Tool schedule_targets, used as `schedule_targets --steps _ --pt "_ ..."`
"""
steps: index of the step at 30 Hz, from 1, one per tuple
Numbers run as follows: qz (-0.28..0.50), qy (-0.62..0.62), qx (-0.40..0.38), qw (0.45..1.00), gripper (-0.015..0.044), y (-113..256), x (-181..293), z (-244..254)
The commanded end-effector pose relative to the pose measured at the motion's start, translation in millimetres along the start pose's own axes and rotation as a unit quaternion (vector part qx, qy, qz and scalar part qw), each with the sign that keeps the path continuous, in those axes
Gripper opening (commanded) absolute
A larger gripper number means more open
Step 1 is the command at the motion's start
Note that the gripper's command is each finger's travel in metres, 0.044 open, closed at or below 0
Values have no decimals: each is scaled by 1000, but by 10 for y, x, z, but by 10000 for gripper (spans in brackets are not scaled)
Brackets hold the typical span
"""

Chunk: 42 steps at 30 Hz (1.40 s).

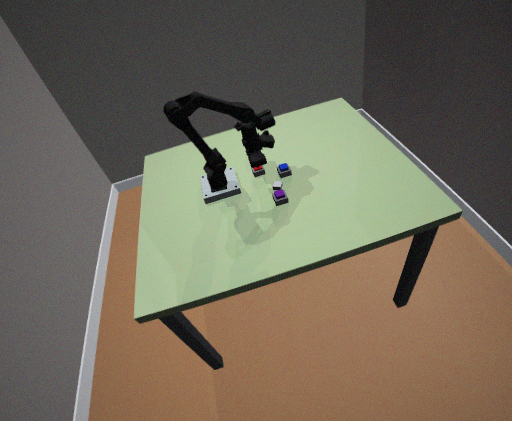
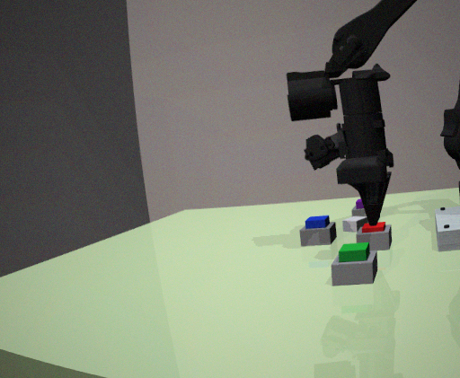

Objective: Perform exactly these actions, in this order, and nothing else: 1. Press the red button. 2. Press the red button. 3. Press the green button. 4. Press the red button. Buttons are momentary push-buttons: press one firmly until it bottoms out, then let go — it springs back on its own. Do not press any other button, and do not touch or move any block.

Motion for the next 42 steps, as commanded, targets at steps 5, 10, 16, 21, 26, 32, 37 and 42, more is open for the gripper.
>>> schedule_targets --steps 5,10,16,21,26,32,37,42 --pt "2 2 0 1000 20 322 2 2" --pt "2 2 0 1000 20 311 1 2" --pt "2 2 0 1000 20 216 -3 4" --pt "2 2 0 1000 20 135 -4 5" --pt "2 2 0 1000 20 54 -1 4" --pt "2 2 0 1000 20 -17 4 2" --pt "2 2 0 1000 20 -17 4 2" --pt "2 2 0 1000 20 -17 4 2"
Point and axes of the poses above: the point midway between the two fingers, 35 mm back from their tips, its own y axis back along the fingers, its own z axis across the jaws, x = y × z, the point moved 4 cm from there along y, back along the fingers, and after that the axes turned 9 degrees about -y, right-handed, at the moved point
